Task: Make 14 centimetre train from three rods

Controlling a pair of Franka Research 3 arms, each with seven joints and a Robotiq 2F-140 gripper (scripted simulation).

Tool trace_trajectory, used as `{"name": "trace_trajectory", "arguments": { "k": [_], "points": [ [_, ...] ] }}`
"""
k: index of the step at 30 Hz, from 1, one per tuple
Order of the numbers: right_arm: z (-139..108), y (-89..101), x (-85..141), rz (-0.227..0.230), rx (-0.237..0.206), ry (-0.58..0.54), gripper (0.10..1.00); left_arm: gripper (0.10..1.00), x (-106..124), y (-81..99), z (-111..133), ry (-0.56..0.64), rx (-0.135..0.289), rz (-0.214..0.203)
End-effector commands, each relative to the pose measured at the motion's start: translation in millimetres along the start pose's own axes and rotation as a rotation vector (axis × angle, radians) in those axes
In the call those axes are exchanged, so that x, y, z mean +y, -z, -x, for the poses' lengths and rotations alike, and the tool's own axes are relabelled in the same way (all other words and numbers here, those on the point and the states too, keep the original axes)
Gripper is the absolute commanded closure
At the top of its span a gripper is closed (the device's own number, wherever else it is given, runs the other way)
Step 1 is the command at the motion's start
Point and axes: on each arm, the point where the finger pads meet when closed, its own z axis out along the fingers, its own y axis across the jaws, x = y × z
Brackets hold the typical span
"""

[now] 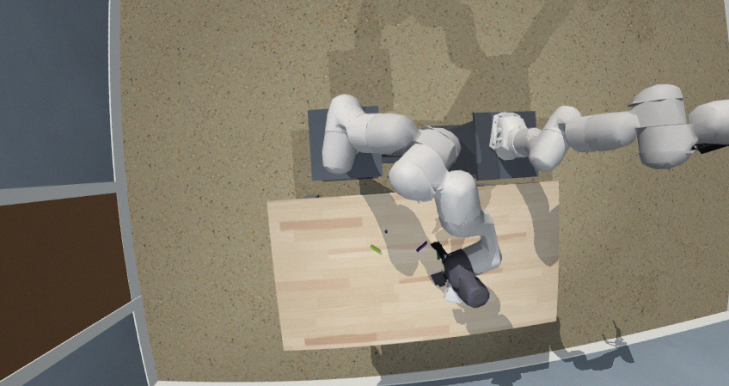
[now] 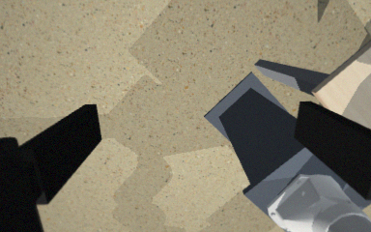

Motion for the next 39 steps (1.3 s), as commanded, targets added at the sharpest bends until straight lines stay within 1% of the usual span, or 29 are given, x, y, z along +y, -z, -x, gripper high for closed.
{"name": "trace_trajectory", "arguments": {
  "k": [1,10,12,13,27,29,30,39],
  "points": [
    [2.6,-0.8,2.0,0.008,0.002,-0.167,0.098,0.098,-0.5,-0.4,1.8,-0.003,-0.005,-0.001],
    [2.6,-0.8,2.1,0.008,0.002,-0.325,0.098,0.098,-0.5,-0.4,1.8,-0.003,-0.005,-0.001],
    [2.6,-0.8,2.1,0.008,0.002,-0.325,0.098,0.098,-0.5,-0.4,1.8,-0.003,-0.005,-0.001],
    [2.5,-0.8,2.1,0.008,0.002,-0.371,0.098,0.098,-0.5,-0.4,1.8,-0.003,-0.005,-0.001],
    [2.4,-0.7,2.2,0.007,0.003,-0.616,0.098,0.098,-0.5,-0.4,1.8,-0.003,-0.005,-0.001],
    [2.4,-0.7,2.2,0.007,0.003,-0.616,0.098,0.098,-0.5,-0.4,1.8,-0.003,-0.005,-0.001],
    [2.4,-0.7,2.2,0.007,0.004,-0.662,0.098,0.098,-0.5,-0.4,1.8,-0.003,-0.005,-0.001],
    [2.3,-0.7,2.2,0.007,0.004,-0.818,0.098,0.098,-0.5,-0.4,1.8,-0.003,-0.005,-0.001]
  ]
}}
